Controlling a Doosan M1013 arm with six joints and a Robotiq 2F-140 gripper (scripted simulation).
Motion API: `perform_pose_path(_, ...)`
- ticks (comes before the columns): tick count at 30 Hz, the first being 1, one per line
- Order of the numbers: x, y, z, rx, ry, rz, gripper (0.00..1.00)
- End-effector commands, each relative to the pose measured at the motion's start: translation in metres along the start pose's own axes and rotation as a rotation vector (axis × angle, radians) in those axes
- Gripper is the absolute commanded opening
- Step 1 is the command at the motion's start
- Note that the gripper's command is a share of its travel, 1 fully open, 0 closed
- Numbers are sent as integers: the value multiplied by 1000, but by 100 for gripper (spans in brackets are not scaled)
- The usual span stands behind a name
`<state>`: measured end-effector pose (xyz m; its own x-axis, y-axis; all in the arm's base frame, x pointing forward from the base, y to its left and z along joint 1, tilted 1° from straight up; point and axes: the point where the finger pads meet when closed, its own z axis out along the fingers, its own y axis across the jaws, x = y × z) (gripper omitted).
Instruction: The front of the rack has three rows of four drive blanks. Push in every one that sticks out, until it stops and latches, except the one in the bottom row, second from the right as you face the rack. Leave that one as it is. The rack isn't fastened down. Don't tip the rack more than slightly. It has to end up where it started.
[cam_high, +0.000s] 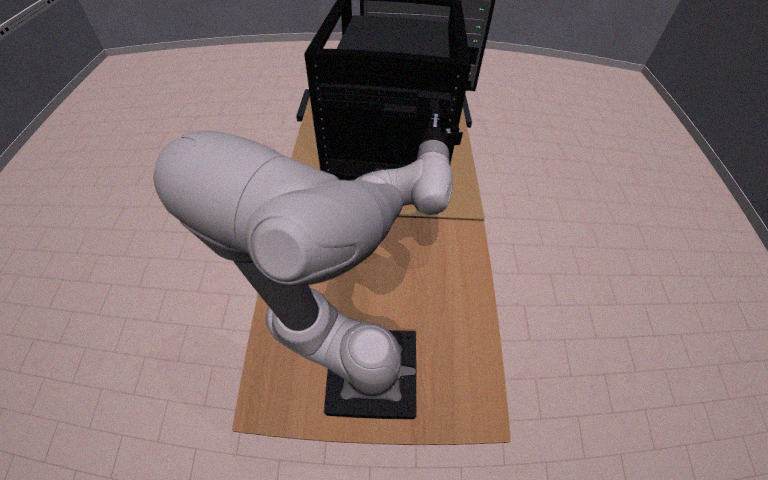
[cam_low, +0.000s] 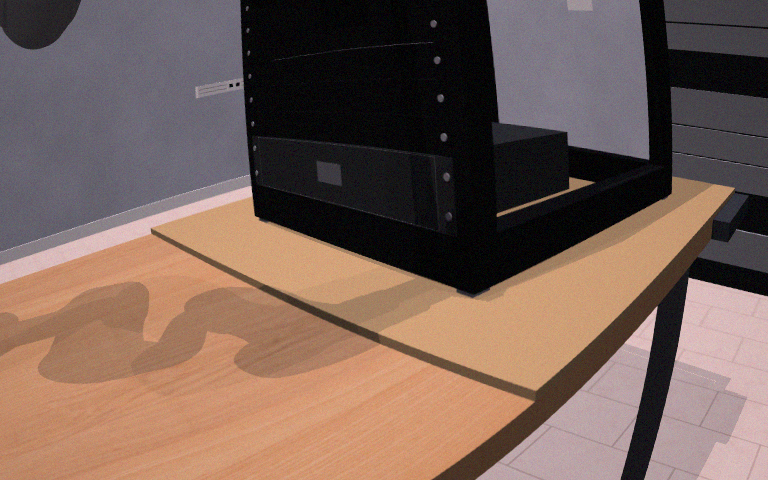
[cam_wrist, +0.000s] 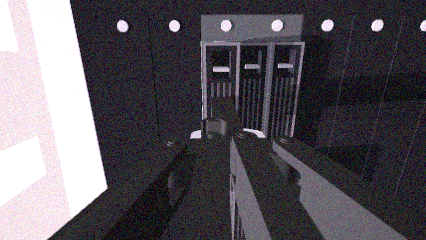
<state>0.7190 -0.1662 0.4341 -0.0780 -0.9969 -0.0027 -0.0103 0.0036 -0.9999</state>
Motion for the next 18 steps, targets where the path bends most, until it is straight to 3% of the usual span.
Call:
perform_pose_path(1, 0, -1, 0, 1, 0, 0, 10)
perform_pose_path(18, 0, -1, 10, 1, 0, 0, 10)
